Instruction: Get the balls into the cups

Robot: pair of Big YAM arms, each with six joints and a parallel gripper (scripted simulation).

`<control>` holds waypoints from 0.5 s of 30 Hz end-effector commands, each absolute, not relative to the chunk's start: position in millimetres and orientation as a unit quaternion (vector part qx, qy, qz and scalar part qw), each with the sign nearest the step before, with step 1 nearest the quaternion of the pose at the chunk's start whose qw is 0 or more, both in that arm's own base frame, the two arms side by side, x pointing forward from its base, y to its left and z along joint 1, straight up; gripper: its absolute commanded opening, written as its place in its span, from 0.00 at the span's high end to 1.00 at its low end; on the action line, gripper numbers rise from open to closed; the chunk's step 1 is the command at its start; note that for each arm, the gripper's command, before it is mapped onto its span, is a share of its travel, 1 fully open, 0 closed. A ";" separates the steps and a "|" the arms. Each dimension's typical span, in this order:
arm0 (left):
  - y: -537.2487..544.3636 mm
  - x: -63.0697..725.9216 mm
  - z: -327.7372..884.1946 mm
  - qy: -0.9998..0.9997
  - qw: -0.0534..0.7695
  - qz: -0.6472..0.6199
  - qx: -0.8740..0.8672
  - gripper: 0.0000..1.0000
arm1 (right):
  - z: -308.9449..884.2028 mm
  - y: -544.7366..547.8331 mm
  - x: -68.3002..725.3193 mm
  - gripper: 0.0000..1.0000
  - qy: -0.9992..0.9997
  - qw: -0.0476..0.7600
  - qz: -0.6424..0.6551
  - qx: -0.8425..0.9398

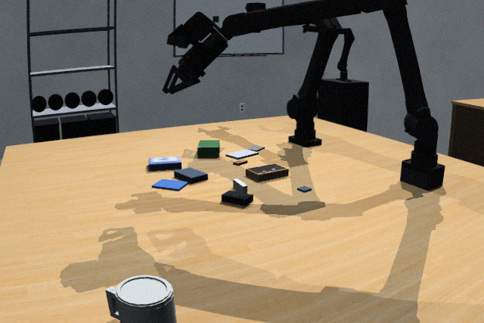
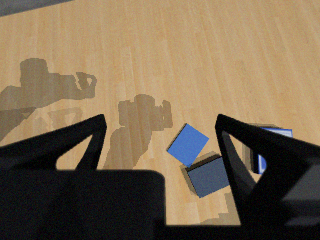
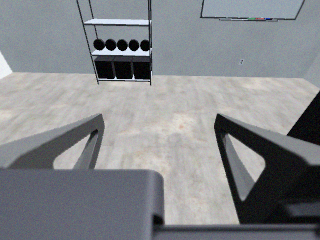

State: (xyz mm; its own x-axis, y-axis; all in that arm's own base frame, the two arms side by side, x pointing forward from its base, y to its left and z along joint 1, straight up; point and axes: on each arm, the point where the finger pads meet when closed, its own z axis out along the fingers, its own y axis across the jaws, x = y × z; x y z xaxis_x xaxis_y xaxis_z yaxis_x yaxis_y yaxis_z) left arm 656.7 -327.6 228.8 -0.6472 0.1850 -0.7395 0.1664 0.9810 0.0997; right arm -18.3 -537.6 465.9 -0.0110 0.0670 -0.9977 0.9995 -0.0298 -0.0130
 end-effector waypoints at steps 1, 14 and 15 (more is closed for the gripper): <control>-353.3 574.8 163.8 0.949 0.305 -0.029 0.071 0.00 | 500.5 -544.4 -23.9 0.00 0.489 0.489 -0.511 0.511; -321.5 369.1 52.1 1.000 0.020 -0.011 -0.019 0.00 | 500.5 -544.4 -23.9 0.00 0.489 0.489 -0.511 0.511; -318.9 360.5 49.3 1.000 0.009 -0.007 -0.025 0.00 | 500.5 -544.4 -23.9 0.00 0.489 0.489 -0.511 0.511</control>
State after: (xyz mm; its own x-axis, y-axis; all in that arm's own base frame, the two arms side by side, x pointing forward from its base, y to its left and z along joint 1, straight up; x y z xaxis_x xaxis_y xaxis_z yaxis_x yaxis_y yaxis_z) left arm 385.0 -325.6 40.0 -0.9954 0.0744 -0.0608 0.0752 0.9971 -0.0122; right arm -18.3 -537.6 465.9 -0.0110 0.0670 -0.9977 0.9995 -0.0298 -0.0130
